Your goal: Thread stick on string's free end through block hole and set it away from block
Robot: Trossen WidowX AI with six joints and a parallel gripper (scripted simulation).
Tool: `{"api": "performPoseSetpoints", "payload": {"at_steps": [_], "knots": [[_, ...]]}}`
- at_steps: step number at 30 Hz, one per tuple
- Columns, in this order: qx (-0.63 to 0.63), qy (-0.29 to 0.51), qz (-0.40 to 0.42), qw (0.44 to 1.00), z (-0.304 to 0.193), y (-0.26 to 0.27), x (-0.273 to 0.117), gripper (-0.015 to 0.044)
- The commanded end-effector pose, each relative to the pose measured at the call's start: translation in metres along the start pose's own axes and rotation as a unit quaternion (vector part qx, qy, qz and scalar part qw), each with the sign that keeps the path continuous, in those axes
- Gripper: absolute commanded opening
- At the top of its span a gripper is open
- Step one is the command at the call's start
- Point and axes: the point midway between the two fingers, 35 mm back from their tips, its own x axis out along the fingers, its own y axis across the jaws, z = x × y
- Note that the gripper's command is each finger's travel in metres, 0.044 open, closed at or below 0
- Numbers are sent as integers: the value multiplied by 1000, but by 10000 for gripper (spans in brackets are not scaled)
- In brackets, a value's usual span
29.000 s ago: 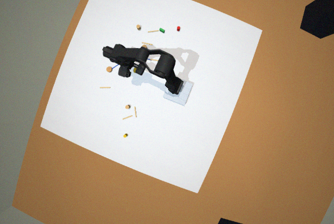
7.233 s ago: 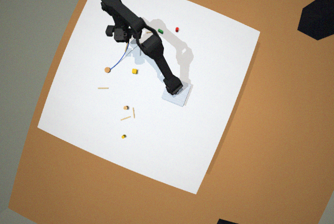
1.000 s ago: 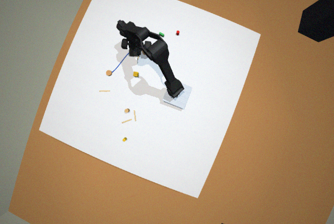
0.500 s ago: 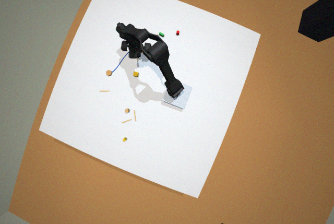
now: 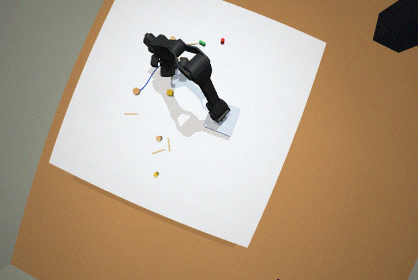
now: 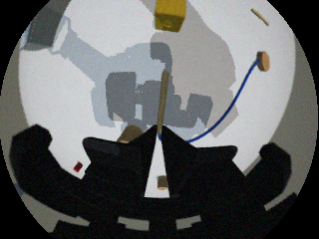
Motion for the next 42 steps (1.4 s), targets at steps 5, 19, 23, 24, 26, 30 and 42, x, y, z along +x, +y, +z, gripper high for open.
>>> {"api": "performPoseSetpoints", "payload": {"at_steps": [5, 19, 23, 24, 26, 30, 42], "knots": [[1, 2, 0, 1000, 12, 0, -1, 0], [1, 1, 0, 1000, 31, 0, -1, 0], [1, 1, 0, 1000, 36, 0, -1, 0], [1, 1, 0, 1000, 37, 0, -1, 0], [1, 1, 1, 1000, 40, 1, -1, 0], [1, 1, 1, 1000, 45, 1, -1, 0], [1, 2, 1, 1000, 60, 3, -1, 0]]}}
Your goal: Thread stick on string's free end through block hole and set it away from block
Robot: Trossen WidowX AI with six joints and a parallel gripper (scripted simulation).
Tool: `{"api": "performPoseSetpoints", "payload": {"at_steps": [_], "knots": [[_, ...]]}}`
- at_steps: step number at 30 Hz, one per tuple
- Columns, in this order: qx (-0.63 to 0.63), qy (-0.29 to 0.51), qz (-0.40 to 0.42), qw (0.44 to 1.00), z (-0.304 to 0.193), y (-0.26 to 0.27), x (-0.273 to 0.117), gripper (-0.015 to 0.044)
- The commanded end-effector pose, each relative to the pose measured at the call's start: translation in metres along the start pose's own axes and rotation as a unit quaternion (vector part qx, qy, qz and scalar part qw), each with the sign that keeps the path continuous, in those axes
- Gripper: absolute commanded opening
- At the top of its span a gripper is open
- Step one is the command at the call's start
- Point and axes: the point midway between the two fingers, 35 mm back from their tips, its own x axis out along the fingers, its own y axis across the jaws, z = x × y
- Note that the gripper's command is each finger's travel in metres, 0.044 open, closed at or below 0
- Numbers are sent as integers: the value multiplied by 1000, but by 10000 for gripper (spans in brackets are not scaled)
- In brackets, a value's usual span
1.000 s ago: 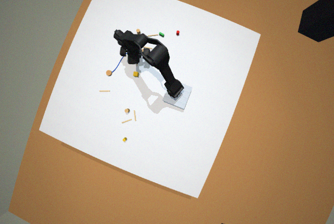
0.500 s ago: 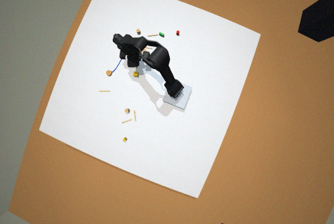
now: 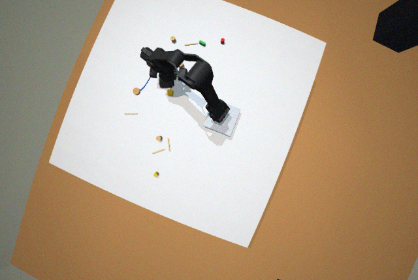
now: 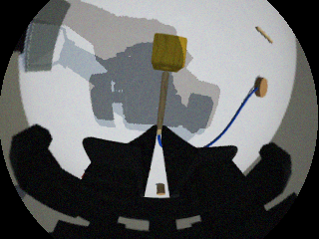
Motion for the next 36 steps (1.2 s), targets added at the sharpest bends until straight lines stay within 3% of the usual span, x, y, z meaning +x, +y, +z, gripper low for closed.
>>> {"api": "performPoseSetpoints", "payload": {"at_steps": [1, 36], "knots": [[1, 3, 0, 1000, 5, 1, 0, 0], [1, 2, 0, 1000, 49, 0, -1, 0]]}}
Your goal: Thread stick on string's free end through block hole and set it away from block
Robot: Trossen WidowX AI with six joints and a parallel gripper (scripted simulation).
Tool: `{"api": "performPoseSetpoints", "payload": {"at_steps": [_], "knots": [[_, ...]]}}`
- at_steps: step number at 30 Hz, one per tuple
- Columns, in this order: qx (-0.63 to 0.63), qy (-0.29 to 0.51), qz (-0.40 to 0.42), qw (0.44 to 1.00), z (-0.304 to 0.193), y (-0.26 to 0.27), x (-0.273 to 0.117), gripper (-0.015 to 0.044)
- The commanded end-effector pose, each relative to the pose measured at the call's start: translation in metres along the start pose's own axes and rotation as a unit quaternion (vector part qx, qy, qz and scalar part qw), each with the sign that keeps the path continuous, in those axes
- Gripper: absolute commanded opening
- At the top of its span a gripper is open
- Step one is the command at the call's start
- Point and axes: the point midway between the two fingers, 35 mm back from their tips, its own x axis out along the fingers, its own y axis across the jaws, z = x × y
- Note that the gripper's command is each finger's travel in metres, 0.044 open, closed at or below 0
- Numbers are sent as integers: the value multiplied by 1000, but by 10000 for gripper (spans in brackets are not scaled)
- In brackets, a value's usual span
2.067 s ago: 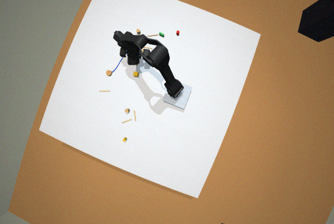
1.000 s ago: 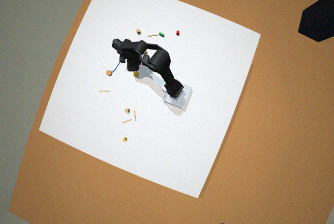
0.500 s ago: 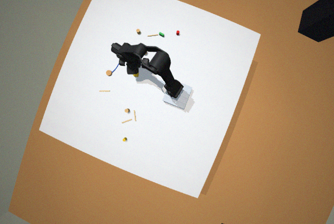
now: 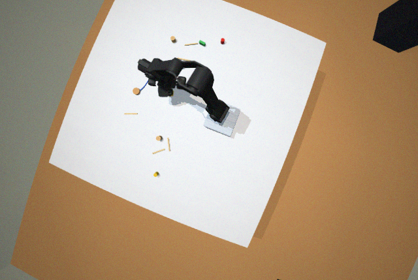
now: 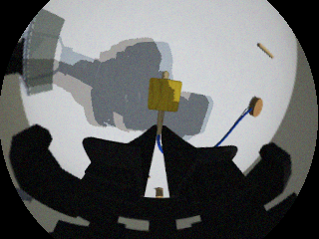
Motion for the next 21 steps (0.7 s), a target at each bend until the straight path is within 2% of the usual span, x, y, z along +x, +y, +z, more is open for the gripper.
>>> {"api": "performPoseSetpoints", "payload": {"at_steps": [1, 13, 18, 21], "knots": [[1, 1, 0, 1000, 7, 0, 0, 0], [1, 1, 0, 1000, 19, 0, 0, 0], [-1, 1, 0, 1000, 16, 0, 0, 122], [-1, 1, 0, 1000, 16, 0, 0, 122]]}}
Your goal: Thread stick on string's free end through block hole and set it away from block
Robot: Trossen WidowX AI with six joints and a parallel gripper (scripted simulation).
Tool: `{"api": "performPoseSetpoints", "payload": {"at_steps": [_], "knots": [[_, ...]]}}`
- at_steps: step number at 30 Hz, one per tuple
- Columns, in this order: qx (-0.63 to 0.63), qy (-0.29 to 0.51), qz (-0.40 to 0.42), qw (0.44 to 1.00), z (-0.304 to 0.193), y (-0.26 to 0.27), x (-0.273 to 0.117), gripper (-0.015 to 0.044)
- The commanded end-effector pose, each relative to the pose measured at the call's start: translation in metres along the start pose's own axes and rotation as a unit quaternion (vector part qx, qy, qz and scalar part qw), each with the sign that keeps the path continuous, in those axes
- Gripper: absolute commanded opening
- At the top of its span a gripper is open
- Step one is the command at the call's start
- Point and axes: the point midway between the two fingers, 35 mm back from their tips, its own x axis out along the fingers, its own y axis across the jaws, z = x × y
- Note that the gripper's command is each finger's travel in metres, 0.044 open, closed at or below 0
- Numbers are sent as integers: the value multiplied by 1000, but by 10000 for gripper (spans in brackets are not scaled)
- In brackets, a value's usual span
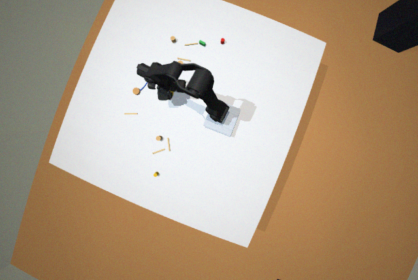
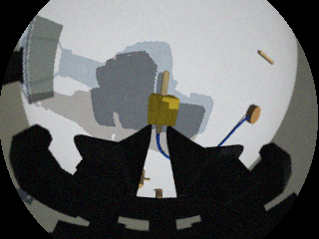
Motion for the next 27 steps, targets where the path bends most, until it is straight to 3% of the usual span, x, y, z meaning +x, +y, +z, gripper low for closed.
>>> {"api": "performPoseSetpoints", "payload": {"at_steps": [1, 7, 15, 21, 27], "knots": [[0, 0, 0, 1000, -1, -1, -3, 122], [0, 0, 0, 1000, -3, -1, -78, 122], [6, 3, -8, 1000, -4, -3, -76, 122], [252, -2, -7, 968, 4, -4, -77, 122], [511, -6, -4, 860, 15, -4, -77, 122]]}}
